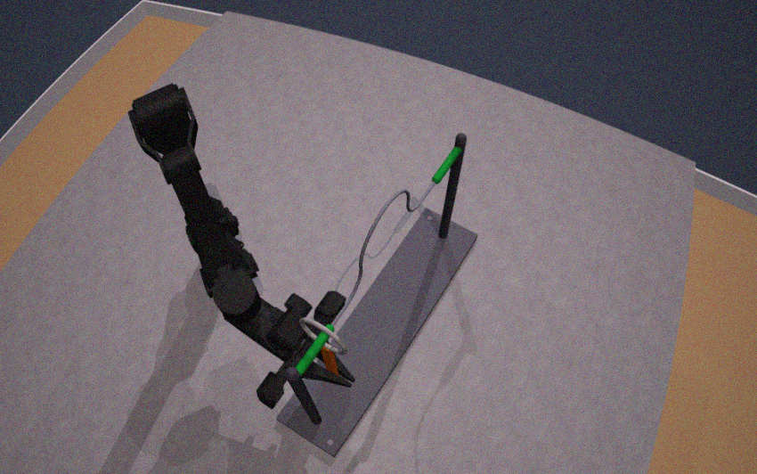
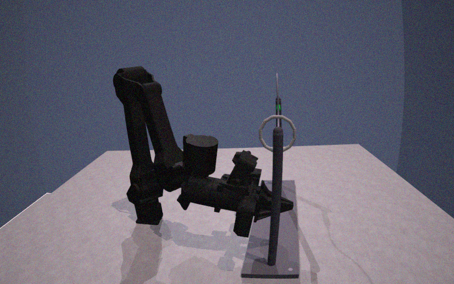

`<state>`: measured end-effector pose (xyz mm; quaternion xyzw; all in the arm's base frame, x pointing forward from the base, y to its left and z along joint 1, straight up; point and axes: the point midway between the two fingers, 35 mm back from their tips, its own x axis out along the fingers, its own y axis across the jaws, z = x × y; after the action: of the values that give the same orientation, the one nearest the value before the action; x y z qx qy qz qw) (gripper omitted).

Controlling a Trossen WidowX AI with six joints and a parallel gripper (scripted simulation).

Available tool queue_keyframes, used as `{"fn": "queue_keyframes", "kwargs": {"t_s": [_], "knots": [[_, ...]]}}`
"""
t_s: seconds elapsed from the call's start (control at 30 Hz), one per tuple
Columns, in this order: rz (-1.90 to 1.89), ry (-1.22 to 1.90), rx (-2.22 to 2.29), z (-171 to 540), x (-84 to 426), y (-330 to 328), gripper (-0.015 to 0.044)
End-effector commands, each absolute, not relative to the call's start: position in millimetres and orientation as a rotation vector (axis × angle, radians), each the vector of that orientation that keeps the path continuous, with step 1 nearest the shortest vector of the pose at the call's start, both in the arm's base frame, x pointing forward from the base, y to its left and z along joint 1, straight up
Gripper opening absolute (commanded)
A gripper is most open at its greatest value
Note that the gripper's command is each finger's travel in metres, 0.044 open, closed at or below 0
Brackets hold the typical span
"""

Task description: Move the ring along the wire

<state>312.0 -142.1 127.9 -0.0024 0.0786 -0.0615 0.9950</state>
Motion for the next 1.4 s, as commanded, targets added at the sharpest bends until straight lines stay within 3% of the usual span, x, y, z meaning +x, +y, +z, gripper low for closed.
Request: {"fn": "queue_keyframes", "kwargs": {"t_s": [0.0,1.37], "knots": [[-0.129,0.158,-0.003,128.2,312.0,-142.9,-0.015],[-0.117,0.158,0.045,128.3,317.9,-103.9,-0.015]]}}
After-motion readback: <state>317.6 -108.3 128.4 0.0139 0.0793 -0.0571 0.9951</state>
